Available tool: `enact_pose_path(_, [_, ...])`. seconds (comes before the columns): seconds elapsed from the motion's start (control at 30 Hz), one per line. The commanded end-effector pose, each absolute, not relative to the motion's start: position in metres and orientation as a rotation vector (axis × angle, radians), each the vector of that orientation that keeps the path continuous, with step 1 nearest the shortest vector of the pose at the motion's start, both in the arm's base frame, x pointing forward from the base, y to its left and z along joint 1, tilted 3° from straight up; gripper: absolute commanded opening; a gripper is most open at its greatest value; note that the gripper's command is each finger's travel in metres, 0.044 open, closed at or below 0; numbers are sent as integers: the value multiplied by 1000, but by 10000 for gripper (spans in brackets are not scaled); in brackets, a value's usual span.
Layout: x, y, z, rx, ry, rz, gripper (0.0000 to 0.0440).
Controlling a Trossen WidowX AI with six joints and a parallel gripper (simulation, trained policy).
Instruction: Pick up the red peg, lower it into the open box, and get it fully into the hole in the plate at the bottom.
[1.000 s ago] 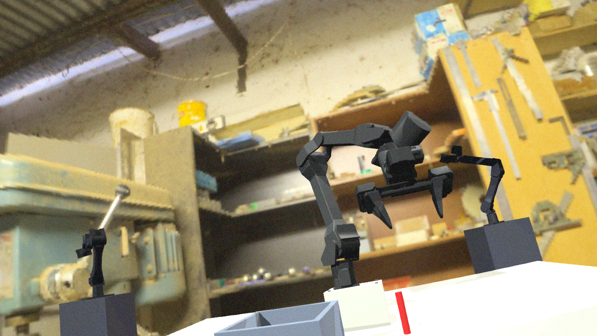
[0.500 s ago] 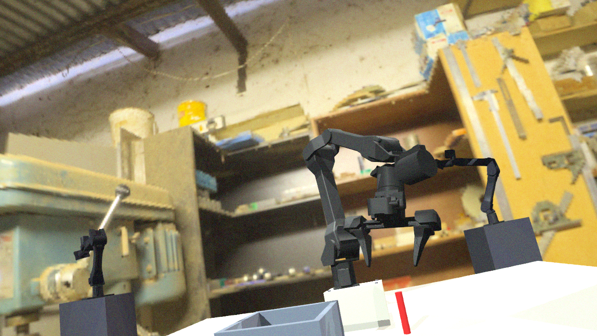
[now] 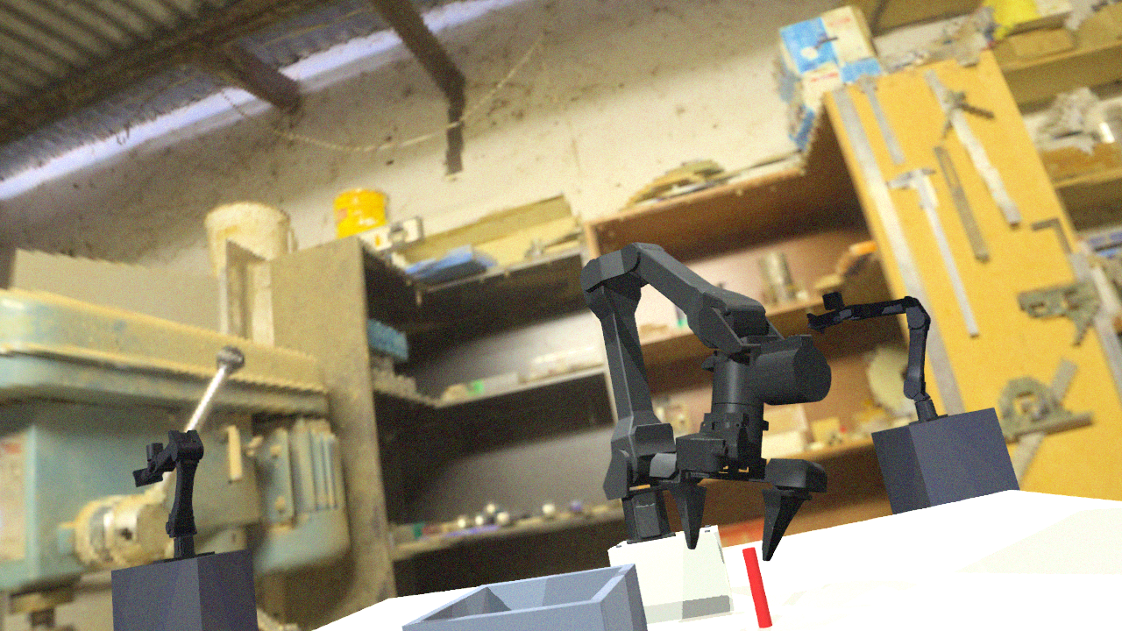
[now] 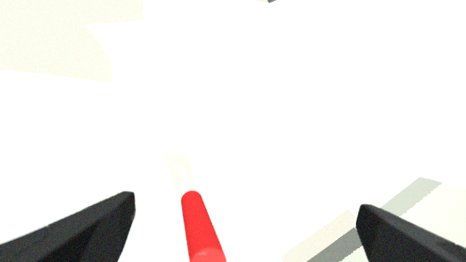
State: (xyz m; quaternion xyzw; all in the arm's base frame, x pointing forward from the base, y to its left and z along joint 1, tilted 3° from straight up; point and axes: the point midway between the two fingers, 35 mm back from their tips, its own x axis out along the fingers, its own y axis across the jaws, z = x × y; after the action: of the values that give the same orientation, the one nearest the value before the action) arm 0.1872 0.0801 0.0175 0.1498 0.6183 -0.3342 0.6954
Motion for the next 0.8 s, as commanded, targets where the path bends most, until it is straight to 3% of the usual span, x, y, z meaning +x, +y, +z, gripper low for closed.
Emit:
enact_pose_path(0.0, [183, 80, 0, 382, 1372, -777, 423])
enact_pose_path(0.2, [181, 83, -22, 446, 1347, -785, 419])
enact_pose_path(0.3, [178, 84, -30, 469, 1344, -790, 390])
enact_pose_path(0.43, [173, 85, -39, 500, 1353, -812, 305])
enact_pose_path(0.77, [170, 89, -43, 549, 1422, -830, 44])
